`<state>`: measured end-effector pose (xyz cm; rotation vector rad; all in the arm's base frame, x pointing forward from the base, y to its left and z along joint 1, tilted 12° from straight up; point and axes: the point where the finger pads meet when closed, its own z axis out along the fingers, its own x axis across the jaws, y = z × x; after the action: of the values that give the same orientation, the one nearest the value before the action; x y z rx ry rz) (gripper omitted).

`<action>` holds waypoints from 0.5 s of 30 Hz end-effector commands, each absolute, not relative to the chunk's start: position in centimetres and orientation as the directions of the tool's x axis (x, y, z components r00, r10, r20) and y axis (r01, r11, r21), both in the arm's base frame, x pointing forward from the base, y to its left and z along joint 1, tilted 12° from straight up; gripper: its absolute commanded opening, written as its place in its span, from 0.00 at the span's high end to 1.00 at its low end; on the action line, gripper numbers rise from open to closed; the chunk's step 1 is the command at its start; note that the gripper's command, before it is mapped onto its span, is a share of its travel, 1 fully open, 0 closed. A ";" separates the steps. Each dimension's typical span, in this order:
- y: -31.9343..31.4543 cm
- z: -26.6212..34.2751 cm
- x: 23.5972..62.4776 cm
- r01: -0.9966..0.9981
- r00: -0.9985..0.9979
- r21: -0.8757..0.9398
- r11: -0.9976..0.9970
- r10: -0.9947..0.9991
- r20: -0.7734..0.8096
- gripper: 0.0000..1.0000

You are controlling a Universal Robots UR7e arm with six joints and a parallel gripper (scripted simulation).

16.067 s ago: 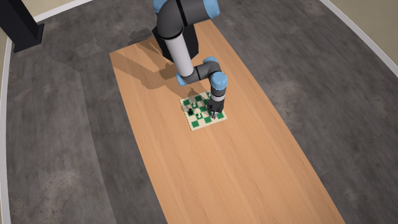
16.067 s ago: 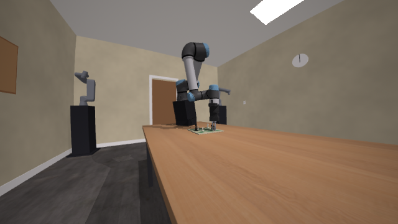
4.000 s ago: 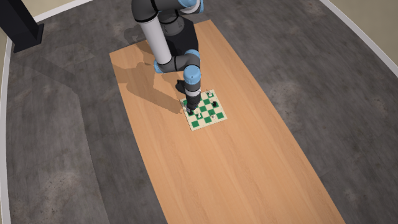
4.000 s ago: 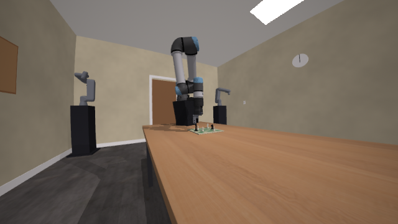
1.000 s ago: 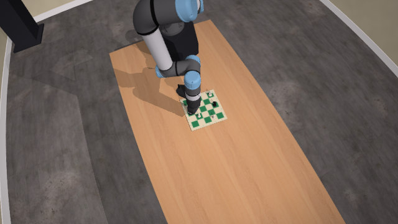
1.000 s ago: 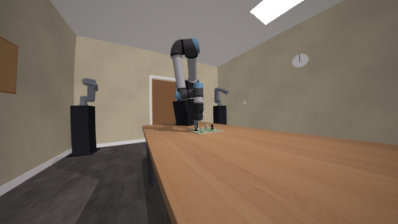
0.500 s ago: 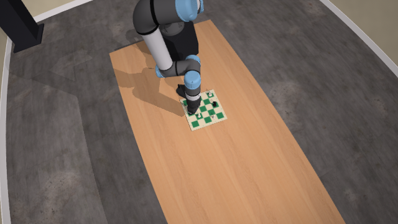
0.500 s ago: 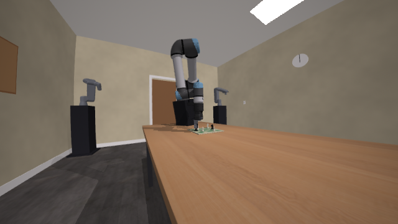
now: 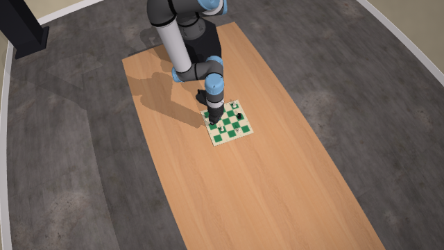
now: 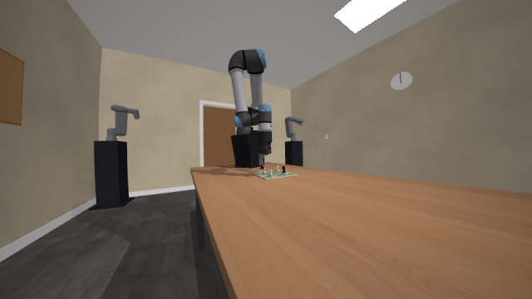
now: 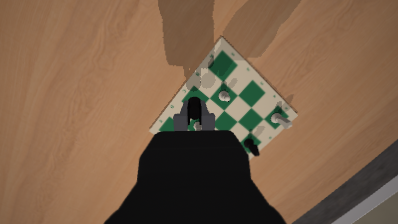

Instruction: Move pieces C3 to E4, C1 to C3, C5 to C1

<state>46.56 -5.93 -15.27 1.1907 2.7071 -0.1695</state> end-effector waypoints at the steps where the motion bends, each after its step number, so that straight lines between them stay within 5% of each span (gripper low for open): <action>1: -5.6 -13.0 46.4 0.739 -0.663 -0.031 0.673 0.718 -0.210 1.00; 15: -4.9 -9.2 45.9 0.739 -0.663 -0.031 0.673 0.718 -0.210 1.00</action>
<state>45.99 -5.01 -10.05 1.1898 2.7057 -0.1690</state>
